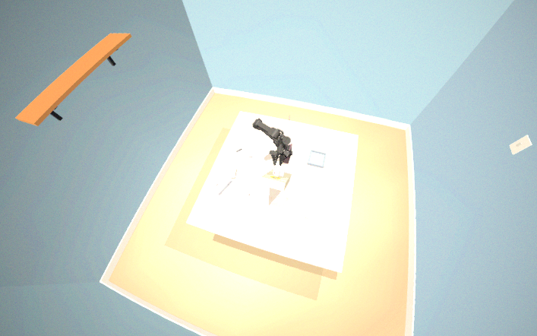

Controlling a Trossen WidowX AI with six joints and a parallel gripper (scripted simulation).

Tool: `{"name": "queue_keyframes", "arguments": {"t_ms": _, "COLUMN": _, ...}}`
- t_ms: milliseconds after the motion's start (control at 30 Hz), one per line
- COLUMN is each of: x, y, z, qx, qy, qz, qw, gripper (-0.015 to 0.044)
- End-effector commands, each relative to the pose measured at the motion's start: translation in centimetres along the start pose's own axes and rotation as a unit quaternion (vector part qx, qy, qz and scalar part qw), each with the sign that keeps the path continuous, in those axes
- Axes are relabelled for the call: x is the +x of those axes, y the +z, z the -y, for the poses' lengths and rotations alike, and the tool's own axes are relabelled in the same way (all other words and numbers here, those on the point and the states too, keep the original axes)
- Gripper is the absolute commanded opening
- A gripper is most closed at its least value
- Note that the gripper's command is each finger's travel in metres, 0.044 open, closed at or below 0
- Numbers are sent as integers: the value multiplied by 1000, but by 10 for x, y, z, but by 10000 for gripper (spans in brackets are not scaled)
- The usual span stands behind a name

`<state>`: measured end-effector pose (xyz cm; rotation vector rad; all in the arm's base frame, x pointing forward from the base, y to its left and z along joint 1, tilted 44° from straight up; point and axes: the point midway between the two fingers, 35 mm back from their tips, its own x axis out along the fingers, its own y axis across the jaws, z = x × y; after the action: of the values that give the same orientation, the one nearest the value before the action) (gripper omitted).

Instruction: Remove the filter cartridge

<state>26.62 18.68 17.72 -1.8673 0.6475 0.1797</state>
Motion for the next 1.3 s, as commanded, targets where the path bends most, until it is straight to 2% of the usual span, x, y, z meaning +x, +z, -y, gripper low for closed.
{"name": "queue_keyframes", "arguments": {"t_ms": 0, "x": -3, "y": 0, "z": 2, "qx": 20, "qy": 8, "qz": -6, "qw": 1000, "gripper": 369}}
{"name": "queue_keyframes", "arguments": {"t_ms": 100, "x": 8, "y": -9, "z": -18, "qx": 127, "qy": 41, "qz": -25, "qw": 991, "gripper": 305}}
{"name": "queue_keyframes", "arguments": {"t_ms": 267, "x": 23, "y": -28, "z": -54, "qx": 315, "qy": 90, "qz": -80, "qw": 942, "gripper": 305}}
{"name": "queue_keyframes", "arguments": {"t_ms": 500, "x": 33, "y": -57, "z": -99, "qx": 530, "qy": 115, "qz": -185, "qw": 819, "gripper": 305}}
{"name": "queue_keyframes", "arguments": {"t_ms": 967, "x": 34, "y": -58, "z": -100, "qx": 535, "qy": 115, "qz": -188, "qw": 815, "gripper": 305}}
{"name": "queue_keyframes", "arguments": {"t_ms": 1267, "x": 46, "y": -59, "z": -105, "qx": 536, "qy": 116, "qz": -188, "qw": 815, "gripper": 305}}
